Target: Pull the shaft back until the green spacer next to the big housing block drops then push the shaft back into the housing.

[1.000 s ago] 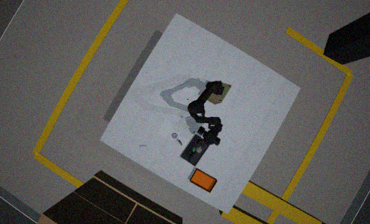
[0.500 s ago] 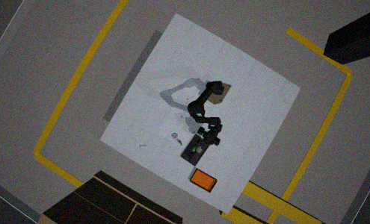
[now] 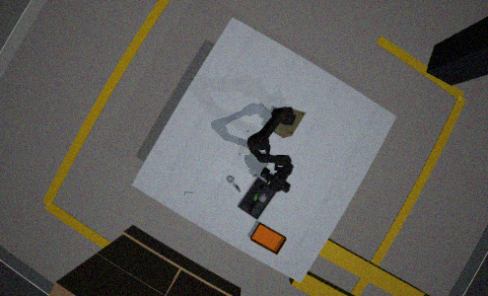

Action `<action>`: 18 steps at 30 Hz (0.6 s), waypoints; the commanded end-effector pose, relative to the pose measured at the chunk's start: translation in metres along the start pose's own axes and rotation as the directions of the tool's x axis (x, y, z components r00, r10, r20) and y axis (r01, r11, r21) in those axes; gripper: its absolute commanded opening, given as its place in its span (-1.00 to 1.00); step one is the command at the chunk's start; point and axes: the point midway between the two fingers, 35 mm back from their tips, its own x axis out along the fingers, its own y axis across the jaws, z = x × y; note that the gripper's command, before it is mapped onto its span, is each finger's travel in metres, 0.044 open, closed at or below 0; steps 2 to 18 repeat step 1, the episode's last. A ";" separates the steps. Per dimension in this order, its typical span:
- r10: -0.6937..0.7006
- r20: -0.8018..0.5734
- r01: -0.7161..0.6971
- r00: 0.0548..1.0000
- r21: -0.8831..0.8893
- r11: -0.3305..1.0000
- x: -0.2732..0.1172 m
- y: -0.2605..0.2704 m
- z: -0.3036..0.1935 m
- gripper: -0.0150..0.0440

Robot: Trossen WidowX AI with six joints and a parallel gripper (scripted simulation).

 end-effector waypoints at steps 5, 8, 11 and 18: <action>0.000 0.000 0.000 1.000 0.000 1.000 0.000 0.000 0.000 0.49; 0.000 0.000 0.000 1.000 0.000 1.000 0.000 0.000 0.000 0.49; 0.000 0.000 0.000 1.000 0.000 1.000 0.000 0.000 0.000 0.49; 0.000 0.000 0.000 1.000 0.000 1.000 0.000 0.000 0.000 0.49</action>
